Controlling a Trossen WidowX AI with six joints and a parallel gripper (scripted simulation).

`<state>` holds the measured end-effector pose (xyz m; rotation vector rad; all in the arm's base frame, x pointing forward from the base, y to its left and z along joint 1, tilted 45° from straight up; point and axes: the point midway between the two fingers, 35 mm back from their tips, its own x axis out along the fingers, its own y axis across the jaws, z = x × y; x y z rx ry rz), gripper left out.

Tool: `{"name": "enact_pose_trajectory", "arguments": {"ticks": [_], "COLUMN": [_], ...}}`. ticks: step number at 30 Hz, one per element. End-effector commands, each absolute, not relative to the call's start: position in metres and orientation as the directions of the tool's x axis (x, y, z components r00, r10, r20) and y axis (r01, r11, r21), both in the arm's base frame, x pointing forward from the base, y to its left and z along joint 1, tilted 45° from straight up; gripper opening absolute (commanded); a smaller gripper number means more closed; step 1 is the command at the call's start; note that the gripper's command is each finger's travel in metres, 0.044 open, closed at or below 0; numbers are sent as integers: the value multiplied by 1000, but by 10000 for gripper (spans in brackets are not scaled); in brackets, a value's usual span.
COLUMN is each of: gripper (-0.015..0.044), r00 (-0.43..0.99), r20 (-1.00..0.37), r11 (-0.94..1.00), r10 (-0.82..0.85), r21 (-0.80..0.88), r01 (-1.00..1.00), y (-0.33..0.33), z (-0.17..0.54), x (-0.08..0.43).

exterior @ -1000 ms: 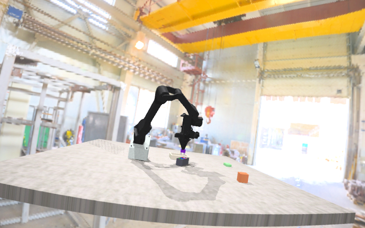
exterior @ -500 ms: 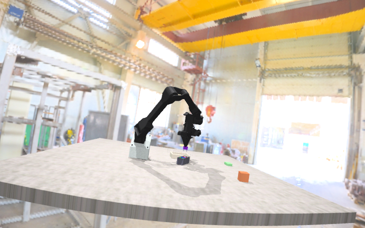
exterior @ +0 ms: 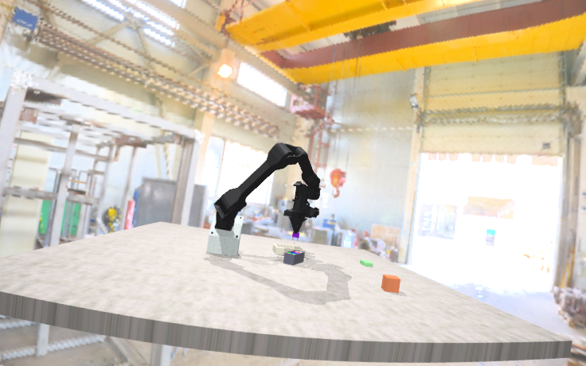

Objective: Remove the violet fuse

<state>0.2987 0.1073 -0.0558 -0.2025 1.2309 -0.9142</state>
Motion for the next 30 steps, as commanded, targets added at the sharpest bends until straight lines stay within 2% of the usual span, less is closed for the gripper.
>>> {"name": "enact_pose_trajectory", "arguments": {"ticks": [1, 10, 30], "gripper": [0, 0, 0], "r00": [40, 40, 40], "r20": [-721, -716, -716], "r11": [642, 637, 636], "r10": [-692, -697, -697], "r21": [-588, -592, -592], "r01": [491, 494, 495], "y": [124, 149, 131], "z": [-73, -105, -124], "x": [295, 285, 287]}}
